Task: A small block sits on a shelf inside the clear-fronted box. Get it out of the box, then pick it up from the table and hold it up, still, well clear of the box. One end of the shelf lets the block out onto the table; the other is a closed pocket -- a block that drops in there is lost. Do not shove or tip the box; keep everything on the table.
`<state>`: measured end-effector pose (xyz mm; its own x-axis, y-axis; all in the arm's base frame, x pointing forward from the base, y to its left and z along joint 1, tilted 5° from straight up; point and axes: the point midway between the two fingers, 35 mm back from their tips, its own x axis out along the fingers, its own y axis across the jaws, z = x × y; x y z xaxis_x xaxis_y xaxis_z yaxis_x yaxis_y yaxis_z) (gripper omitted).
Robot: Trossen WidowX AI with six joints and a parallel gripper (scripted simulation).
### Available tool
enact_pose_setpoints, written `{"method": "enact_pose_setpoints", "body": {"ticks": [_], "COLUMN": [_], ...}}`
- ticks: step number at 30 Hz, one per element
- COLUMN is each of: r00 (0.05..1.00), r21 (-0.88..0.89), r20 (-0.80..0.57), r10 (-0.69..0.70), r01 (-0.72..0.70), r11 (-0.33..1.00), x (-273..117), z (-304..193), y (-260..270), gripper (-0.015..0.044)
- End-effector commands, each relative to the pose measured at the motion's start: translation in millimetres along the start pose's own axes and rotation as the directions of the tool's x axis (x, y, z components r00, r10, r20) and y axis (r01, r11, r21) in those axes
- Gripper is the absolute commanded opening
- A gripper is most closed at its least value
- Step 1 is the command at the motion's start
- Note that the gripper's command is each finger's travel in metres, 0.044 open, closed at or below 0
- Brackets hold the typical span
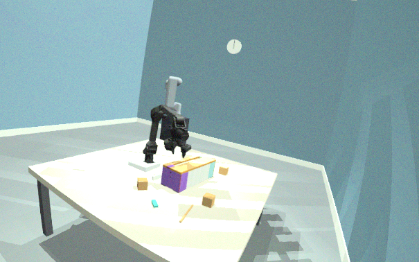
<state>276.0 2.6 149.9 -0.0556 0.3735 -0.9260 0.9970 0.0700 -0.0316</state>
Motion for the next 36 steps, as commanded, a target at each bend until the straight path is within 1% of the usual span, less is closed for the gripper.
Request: {"method": "enact_pose_setpoints", "body": {"ticks": [1, 36], "r00": [1.000, 1.000], "r21": [0.007, 0.007], "r20": [-0.006, -0.007], "r10": [-0.002, -0.002], "r01": [0.002, 0.002], "r11": [1.000, 1.000], "x": [7, 62], "z": [1, 12], "y": [0, 2], "gripper": [0.0400, 0.0400]}}
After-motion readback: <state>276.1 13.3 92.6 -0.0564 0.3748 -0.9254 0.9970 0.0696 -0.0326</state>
